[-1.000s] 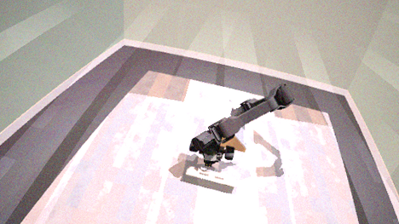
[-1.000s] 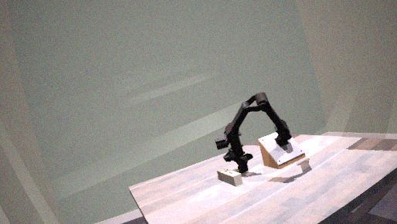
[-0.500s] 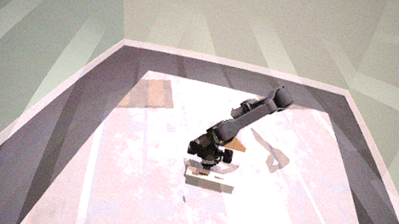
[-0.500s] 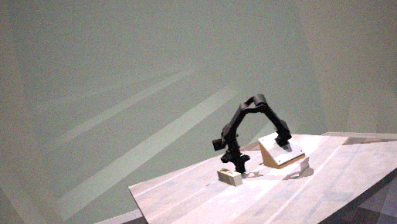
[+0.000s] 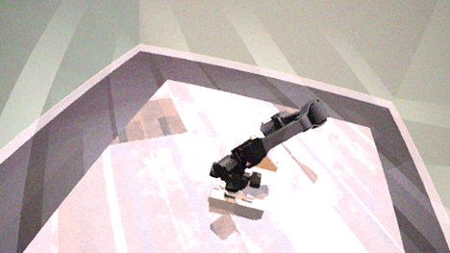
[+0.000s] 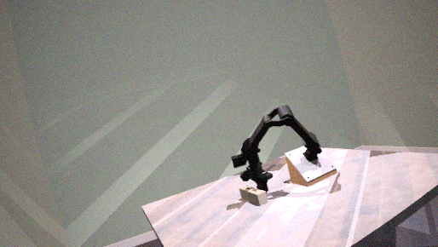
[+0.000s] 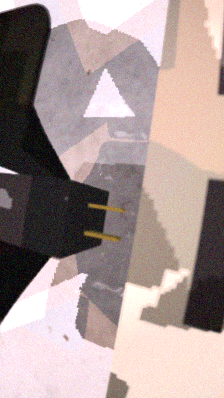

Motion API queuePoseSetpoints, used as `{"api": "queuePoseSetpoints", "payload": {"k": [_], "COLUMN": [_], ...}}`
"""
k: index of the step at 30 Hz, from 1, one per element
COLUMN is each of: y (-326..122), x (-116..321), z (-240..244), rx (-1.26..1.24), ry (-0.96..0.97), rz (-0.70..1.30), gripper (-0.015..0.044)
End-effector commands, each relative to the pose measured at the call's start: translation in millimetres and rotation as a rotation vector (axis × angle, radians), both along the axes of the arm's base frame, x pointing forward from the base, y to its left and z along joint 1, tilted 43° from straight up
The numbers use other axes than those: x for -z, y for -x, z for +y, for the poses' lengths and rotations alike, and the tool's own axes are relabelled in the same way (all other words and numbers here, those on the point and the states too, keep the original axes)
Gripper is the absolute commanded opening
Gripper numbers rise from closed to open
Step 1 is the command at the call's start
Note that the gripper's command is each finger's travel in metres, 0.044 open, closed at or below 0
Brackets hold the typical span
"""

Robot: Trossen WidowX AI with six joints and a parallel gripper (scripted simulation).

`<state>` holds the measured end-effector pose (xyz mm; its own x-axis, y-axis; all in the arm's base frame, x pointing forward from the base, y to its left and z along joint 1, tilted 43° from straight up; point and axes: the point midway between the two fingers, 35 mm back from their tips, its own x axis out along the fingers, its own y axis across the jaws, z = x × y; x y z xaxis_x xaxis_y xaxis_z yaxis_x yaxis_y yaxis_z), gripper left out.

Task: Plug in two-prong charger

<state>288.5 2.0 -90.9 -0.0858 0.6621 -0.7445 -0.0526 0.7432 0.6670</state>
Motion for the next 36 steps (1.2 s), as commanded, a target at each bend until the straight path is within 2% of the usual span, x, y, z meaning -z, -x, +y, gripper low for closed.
{"api": "queuePoseSetpoints", "payload": {"k": [1,36], "y": [-1.8,-9.7], "x": [0.9,0.1], "z": [0.1,0.5], "rx": [0.007,0.007], "ry": [-0.004,-0.004], "rz": [0.007,0.006], "gripper": [0.0000,0.0000]}}
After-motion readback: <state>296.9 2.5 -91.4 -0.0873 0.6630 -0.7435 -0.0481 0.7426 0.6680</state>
